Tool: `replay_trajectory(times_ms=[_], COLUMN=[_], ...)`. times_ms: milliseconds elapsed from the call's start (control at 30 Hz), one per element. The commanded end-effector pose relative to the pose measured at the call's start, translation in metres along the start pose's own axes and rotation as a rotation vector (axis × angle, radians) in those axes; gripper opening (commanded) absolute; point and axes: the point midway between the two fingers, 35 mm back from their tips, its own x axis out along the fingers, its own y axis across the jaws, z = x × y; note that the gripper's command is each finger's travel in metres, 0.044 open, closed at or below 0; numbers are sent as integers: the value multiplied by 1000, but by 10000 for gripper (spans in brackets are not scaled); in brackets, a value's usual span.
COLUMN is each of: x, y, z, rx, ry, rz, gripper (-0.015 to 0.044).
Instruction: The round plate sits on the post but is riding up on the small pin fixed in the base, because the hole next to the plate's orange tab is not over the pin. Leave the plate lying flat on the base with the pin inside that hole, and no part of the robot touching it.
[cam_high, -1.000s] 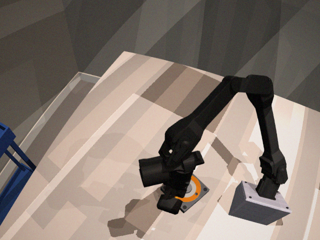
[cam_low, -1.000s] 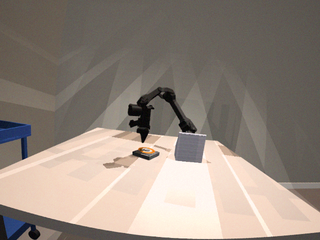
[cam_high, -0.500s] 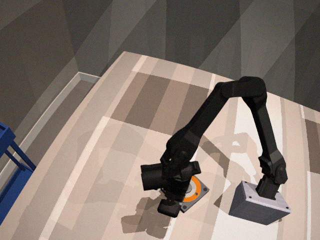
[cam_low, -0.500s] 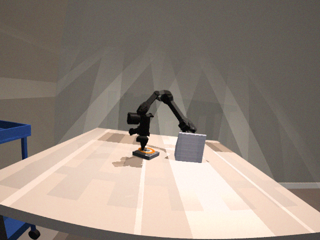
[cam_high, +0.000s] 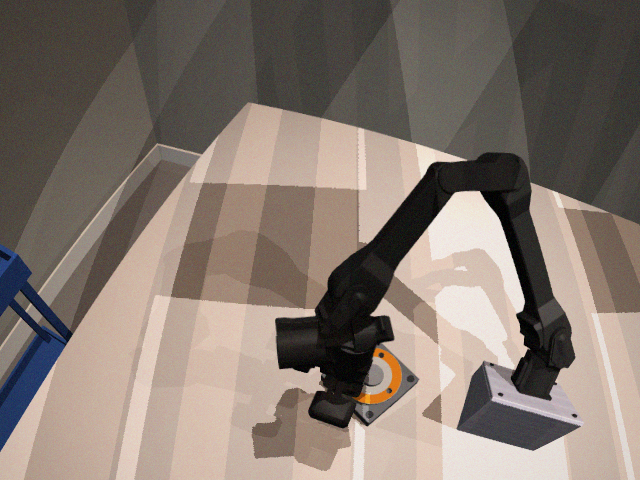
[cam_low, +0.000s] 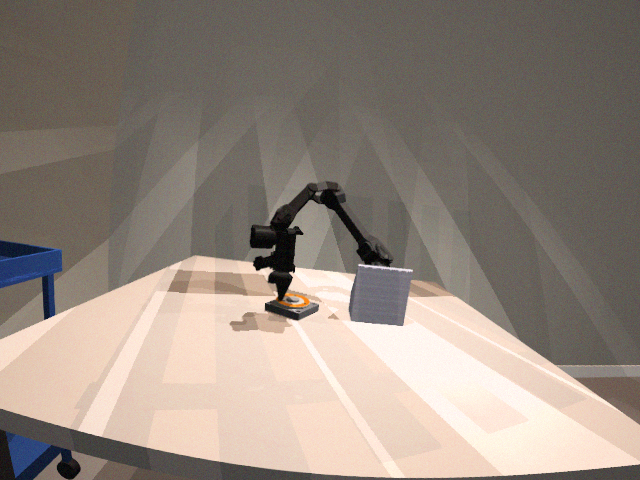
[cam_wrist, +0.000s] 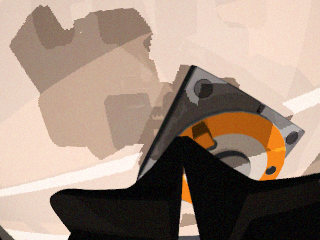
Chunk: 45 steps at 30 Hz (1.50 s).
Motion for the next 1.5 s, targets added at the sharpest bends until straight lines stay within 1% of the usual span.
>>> replay_trajectory(times_ms=[0, 767, 1467], x=[-1, -3, -4], y=[-6, -29, -48], z=[6, 17, 14], rx=[2, 2, 2], ry=[-6, -6, -6], rz=[-4, -5, -6], gripper=[0, 0, 0])
